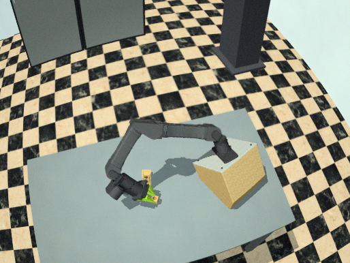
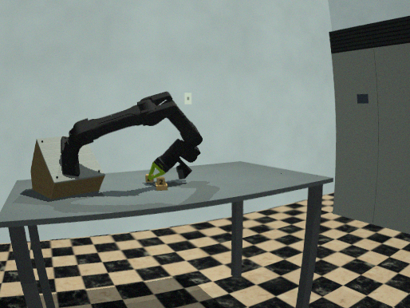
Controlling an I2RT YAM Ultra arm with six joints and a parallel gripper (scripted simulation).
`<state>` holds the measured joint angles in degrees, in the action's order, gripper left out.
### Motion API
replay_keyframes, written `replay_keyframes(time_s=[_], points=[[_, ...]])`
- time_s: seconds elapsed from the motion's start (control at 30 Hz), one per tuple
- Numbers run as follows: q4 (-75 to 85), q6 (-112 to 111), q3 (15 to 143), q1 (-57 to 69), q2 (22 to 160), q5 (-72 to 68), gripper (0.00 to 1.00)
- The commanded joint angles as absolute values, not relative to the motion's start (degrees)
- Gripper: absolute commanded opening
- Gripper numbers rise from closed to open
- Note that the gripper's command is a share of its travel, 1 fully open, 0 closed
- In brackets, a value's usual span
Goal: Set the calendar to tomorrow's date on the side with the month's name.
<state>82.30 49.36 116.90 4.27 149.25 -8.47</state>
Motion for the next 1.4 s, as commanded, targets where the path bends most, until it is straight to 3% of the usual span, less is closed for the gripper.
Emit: replay_keyframes(time_s=[0.0, 1.37], points=[[82.07, 48.82, 118.43, 5.54, 148.18, -8.27, 0.26], [81.83, 48.54, 118.47, 5.23, 149.15, -8.35, 0.26]])
